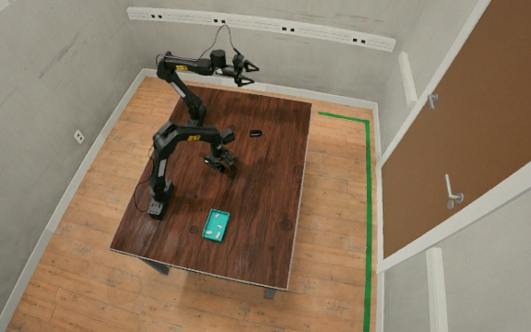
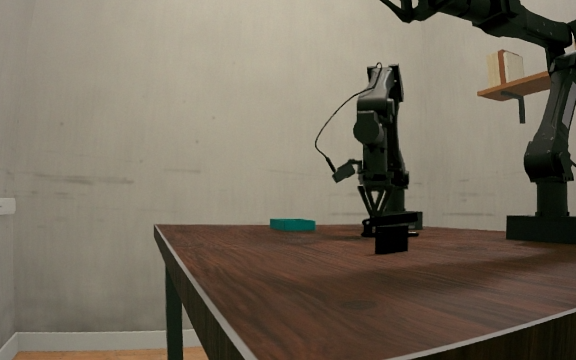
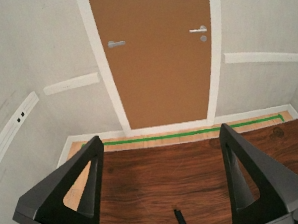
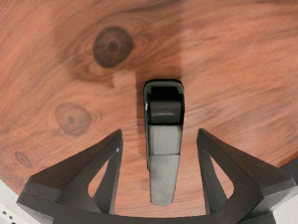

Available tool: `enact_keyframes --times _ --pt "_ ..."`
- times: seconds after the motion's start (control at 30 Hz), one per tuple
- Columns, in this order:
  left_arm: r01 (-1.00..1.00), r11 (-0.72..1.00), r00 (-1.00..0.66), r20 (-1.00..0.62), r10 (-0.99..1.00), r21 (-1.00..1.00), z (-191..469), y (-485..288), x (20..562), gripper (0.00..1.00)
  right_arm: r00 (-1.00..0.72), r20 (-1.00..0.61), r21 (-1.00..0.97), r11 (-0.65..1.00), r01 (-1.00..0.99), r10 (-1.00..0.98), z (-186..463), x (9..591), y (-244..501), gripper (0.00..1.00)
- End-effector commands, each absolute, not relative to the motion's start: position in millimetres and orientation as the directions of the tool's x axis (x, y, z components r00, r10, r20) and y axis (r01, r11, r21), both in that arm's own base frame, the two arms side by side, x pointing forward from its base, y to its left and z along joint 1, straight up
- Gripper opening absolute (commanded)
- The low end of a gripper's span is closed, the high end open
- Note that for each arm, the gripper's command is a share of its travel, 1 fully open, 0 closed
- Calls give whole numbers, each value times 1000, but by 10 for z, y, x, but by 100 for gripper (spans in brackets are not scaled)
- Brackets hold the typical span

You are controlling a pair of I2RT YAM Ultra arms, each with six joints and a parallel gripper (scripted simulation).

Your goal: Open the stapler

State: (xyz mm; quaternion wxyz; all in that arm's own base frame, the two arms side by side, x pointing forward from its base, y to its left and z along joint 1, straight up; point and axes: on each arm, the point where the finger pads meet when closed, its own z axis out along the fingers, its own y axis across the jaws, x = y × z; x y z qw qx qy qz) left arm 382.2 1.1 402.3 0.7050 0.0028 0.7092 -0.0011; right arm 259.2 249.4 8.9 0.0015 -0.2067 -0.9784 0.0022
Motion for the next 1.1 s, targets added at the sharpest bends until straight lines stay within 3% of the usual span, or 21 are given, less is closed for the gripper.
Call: enact_keyframes --times 0.0,1.07 --pt "0 1000 10 -1000 0 0 4111 10 3808 100 -908 -2 5 908 420 420 15 2625 2476 62" --pt "0 1000 10 -1000 0 0 4111 10 3808 100 -908 -2 5 908 420 420 -371 2622 2473 62"
